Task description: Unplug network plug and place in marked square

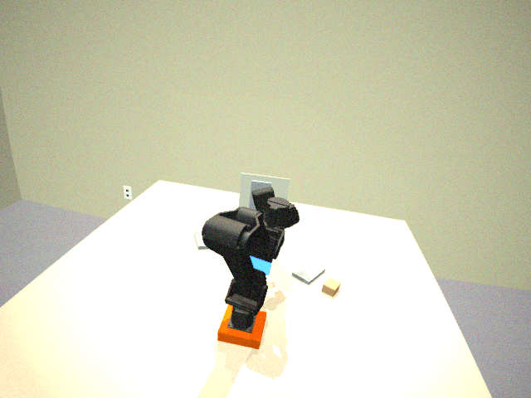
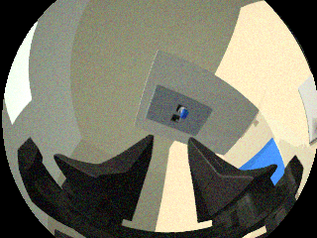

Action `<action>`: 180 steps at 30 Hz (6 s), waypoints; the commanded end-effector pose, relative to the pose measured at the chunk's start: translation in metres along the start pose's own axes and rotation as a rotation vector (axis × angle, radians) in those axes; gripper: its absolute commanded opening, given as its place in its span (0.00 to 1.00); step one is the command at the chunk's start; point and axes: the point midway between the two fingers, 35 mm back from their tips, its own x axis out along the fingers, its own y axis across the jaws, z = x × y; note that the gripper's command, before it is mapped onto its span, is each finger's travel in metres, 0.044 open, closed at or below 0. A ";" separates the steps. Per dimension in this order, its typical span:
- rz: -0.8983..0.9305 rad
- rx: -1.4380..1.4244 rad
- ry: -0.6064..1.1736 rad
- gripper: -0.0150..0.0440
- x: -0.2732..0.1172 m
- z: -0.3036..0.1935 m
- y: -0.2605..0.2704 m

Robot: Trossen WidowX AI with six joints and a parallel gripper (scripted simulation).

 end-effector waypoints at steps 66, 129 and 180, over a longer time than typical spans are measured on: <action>0.019 0.301 0.073 0.52 0.082 -0.001 -0.022; 0.019 0.301 0.073 0.25 0.086 -0.002 -0.023; 0.016 0.301 0.073 0.25 0.054 -0.004 -0.024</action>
